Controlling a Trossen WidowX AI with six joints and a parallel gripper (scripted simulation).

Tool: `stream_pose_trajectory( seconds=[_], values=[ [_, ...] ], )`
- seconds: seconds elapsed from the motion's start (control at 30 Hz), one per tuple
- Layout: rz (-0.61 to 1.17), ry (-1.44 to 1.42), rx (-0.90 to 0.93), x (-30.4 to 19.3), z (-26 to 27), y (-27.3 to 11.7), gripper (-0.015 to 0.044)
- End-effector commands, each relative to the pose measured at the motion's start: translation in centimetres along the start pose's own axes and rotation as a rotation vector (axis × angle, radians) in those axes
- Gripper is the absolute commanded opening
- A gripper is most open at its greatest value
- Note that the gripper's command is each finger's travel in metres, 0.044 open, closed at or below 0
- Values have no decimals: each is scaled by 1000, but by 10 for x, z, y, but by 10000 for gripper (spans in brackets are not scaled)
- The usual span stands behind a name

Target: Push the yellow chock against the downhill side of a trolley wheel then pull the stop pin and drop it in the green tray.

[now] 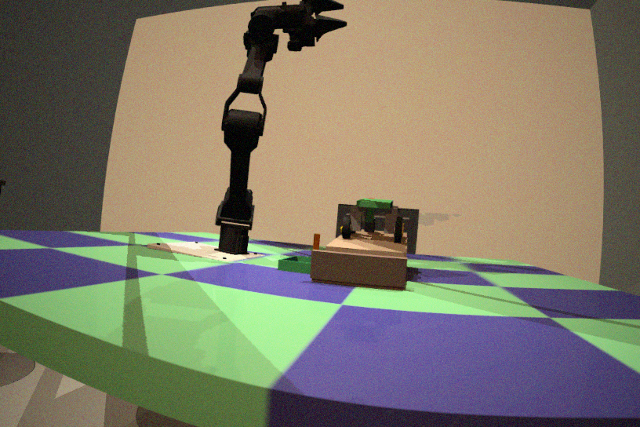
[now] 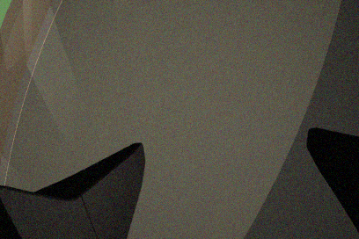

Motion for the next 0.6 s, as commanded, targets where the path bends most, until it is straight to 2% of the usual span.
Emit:
stream_pose_trajectory(
  seconds=[0.0,0.1,0.23,0.57],
  values=[
    [3,-7,-1,0,-1,0,374],
    [50,-106,-24,3,-13,-4,295],
    [168,-385,-91,19,-47,-14,190],
    [335,-1084,-241,113,-115,-19,190]
  ],
)
Point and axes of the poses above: the point midway between the two fingers, 35 mm back from their tips, its own y axis out along the fingers, its own z axis across the jaws, x = y × z, the point moved 1 cm from there along -y, back along the fingers, and after that the axes turned 7 degrees about y, right-handed, at the moved point
